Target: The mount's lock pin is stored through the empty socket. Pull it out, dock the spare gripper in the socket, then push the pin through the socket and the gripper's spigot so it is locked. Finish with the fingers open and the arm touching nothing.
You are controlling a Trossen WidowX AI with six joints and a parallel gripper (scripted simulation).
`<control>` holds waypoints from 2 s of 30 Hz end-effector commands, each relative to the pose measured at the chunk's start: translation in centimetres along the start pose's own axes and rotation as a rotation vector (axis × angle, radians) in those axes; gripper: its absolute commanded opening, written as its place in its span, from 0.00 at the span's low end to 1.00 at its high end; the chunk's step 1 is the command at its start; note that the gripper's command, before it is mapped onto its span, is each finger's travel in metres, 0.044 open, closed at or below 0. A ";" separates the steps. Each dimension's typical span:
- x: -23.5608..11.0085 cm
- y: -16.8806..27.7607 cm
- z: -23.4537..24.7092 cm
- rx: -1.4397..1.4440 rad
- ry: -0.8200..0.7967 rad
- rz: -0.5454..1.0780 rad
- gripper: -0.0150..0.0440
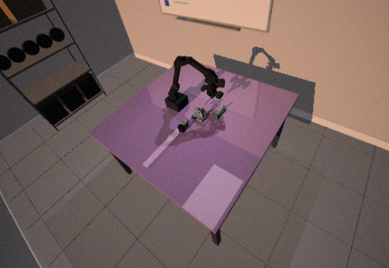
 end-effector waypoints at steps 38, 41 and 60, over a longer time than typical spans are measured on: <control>-1.1 -4.2 -10.7 -0.021 0.012 -0.004 0.25; -0.9 -4.1 -10.8 -0.021 0.011 -0.003 0.25; 1.8 -3.8 -11.1 -0.021 0.002 -0.001 0.25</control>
Point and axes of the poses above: the point midway between the two fingers, 35 mm back from their tips, its own x axis out along the fingers, its own z axis across the jaws, y = z × x, the point moved 2 cm from there along -x, back along the fingers, and after that the axes turned 5 degrees about -x, right-handed, at the moved point
